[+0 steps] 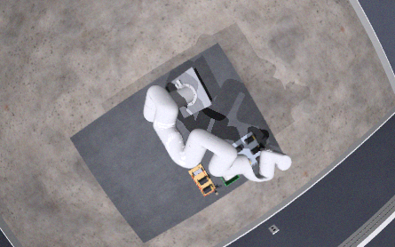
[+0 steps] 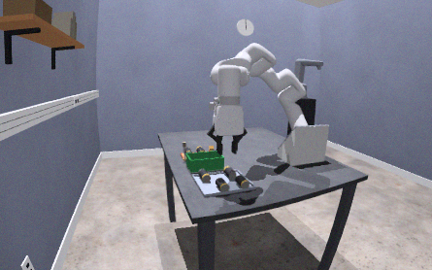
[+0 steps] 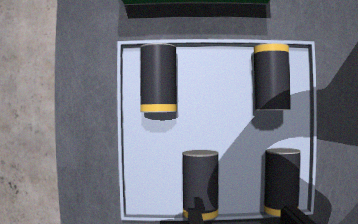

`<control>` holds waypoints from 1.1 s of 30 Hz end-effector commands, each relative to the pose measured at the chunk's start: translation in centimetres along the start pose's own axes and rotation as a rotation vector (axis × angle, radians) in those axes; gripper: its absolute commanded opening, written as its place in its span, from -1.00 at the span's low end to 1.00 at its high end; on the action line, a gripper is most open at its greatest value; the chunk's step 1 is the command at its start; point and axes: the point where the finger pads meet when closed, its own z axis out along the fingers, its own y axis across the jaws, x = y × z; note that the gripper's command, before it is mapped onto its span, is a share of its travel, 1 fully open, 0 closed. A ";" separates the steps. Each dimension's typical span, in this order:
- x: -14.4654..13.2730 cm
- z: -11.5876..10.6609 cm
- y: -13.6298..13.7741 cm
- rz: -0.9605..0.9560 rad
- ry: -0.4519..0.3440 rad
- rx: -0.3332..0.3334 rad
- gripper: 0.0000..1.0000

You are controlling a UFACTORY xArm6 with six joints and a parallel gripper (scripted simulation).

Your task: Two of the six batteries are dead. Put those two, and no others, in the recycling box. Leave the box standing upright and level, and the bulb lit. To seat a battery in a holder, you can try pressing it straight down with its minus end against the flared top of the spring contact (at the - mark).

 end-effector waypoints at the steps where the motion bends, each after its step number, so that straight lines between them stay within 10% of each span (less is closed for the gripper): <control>1: -0.3 -0.2 -1.5 -0.002 0.006 -0.006 0.01; 25: -0.3 -0.1 -1.5 -0.004 0.006 -0.006 0.01; 33: -0.2 6.2 -1.5 -0.004 0.006 -0.006 0.01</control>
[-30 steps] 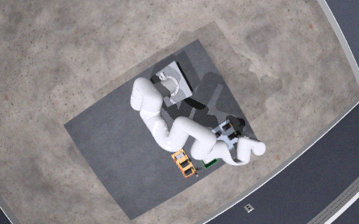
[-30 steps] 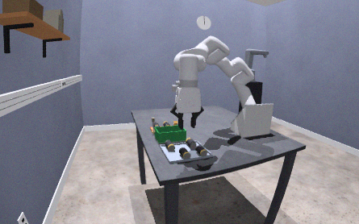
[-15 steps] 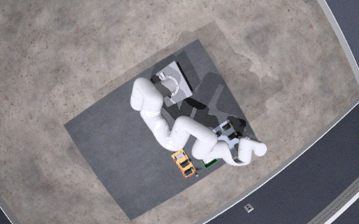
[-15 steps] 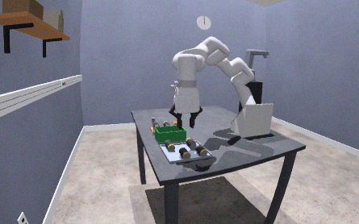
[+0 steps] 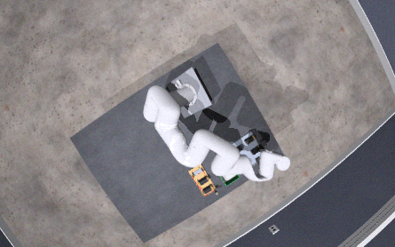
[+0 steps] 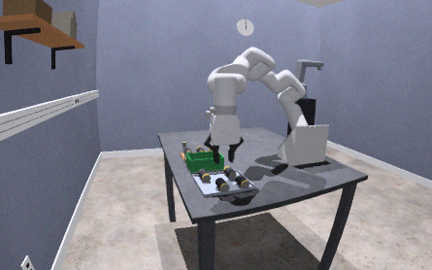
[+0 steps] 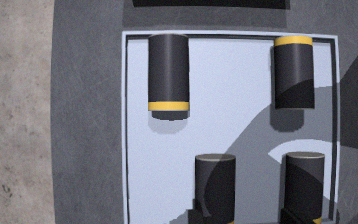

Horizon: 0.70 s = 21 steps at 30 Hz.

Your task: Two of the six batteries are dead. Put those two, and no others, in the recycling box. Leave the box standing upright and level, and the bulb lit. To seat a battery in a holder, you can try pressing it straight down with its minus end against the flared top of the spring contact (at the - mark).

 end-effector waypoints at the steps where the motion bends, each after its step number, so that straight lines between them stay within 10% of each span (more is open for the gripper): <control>1: -0.1 4.1 -0.4 0.003 -0.004 0.008 0.01; 21: -0.1 4.6 -0.5 0.003 -0.004 0.008 0.01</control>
